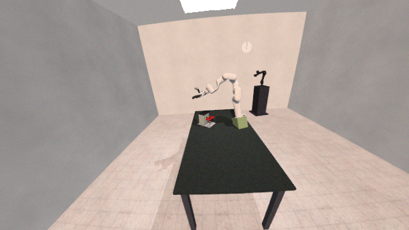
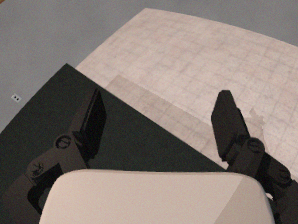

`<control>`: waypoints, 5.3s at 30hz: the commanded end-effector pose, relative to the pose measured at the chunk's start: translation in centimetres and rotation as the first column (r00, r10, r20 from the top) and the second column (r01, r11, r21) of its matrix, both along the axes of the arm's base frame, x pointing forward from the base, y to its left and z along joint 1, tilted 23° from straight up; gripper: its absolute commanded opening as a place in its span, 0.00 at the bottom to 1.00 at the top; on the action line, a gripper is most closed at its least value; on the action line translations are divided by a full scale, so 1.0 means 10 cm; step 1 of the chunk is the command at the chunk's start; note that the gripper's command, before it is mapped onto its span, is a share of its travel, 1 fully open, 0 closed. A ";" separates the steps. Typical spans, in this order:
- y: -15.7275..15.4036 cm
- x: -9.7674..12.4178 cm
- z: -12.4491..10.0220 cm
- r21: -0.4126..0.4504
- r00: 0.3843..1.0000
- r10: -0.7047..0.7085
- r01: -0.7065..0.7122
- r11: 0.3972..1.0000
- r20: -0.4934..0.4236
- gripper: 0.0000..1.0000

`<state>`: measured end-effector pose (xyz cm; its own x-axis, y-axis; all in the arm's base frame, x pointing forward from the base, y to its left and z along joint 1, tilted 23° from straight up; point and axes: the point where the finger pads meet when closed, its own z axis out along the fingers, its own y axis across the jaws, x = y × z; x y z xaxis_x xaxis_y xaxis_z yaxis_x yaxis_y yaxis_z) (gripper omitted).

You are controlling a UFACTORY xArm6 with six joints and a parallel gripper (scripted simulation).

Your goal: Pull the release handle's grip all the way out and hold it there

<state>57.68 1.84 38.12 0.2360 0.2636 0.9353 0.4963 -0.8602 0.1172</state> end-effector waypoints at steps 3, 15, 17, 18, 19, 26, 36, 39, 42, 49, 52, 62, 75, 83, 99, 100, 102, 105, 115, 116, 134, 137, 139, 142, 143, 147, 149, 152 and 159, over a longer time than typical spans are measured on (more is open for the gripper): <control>0.66 0.28 -0.18 -0.097 0.998 0.054 -0.055 0.994 -0.017 1.00; 0.63 0.30 -1.10 -0.254 0.992 -0.061 0.031 0.967 -0.110 1.00; 0.62 0.27 -1.27 -0.288 0.988 -0.080 0.039 0.957 -0.132 1.00; 0.62 0.27 -1.27 -0.288 0.988 -0.080 0.039 0.957 -0.132 1.00; 0.62 0.23 -1.44 -0.322 0.983 -0.098 0.044 0.946 -0.154 1.00; 0.61 0.18 -1.61 -0.358 0.977 -0.116 0.045 0.933 -0.178 1.00; 0.60 0.05 -1.94 -0.430 0.962 -0.150 0.039 0.902 -0.228 1.00; 0.60 0.05 -1.94 -0.430 0.962 -0.150 0.039 0.902 -0.228 1.00; 0.59 -0.04 -2.11 -0.467 0.953 -0.167 0.030 0.884 -0.255 1.00; 0.59 -0.04 -2.11 -0.467 0.953 -0.167 0.030 0.884 -0.255 1.00; 0.58 -0.13 -2.26 -0.503 0.942 -0.183 0.018 0.864 -0.281 1.00; 0.58 -0.13 -2.26 -0.503 0.942 -0.183 0.018 0.864 -0.281 1.00; 0.58 -0.13 -2.26 -0.503 0.942 -0.183 0.018 0.864 -0.281 1.00; 0.56 -0.33 -2.56 -0.571 0.917 -0.215 -0.016 0.821 -0.335 1.00; 0.56 -0.33 -2.56 -0.571 0.917 -0.215 -0.016 0.821 -0.335 1.00; 0.56 -0.33 -2.56 -0.571 0.917 -0.215 -0.016 0.821 -0.335 1.00; 0.56 -0.33 -2.56 -0.571 0.917 -0.215 -0.016 0.821 -0.335 1.00; 0.56 -0.33 -2.56 -0.571 0.917 -0.215 -0.016 0.821 -0.335 1.00; 0.55 -0.45 -2.70 -0.603 0.903 -0.231 -0.039 0.797 -0.363 1.00; 0.55 -0.45 -2.70 -0.603 0.903 -0.231 -0.039 0.797 -0.363 1.00; 0.47 -0.65 -2.80 -0.631 0.862 -0.302 -0.026 0.776 -0.407 1.00; 0.44 -0.70 -2.79 -0.630 0.848 -0.328 -0.009 0.777 -0.417 1.00; 0.42 -0.74 -2.78 -0.628 0.832 -0.352 0.006 0.778 -0.428 1.00; 0.40 -0.80 -2.77 -0.626 0.816 -0.374 0.019 0.779 -0.440 1.00; 0.40 -0.80 -2.77 -0.626 0.816 -0.374 0.019 0.779 -0.440 1.00; 0.39 -0.85 -2.76 -0.624 0.799 -0.395 0.032 0.781 -0.453 1.00; 0.38 -0.90 -2.75 -0.621 0.782 -0.413 0.043 0.782 -0.467 1.00; 0.37 -1.01 -2.73 -0.615 0.746 -0.446 0.061 0.786 -0.495 1.00; 0.25 -1.19 -2.70 -0.647 0.703 -0.474 0.028 0.762 -0.529 1.00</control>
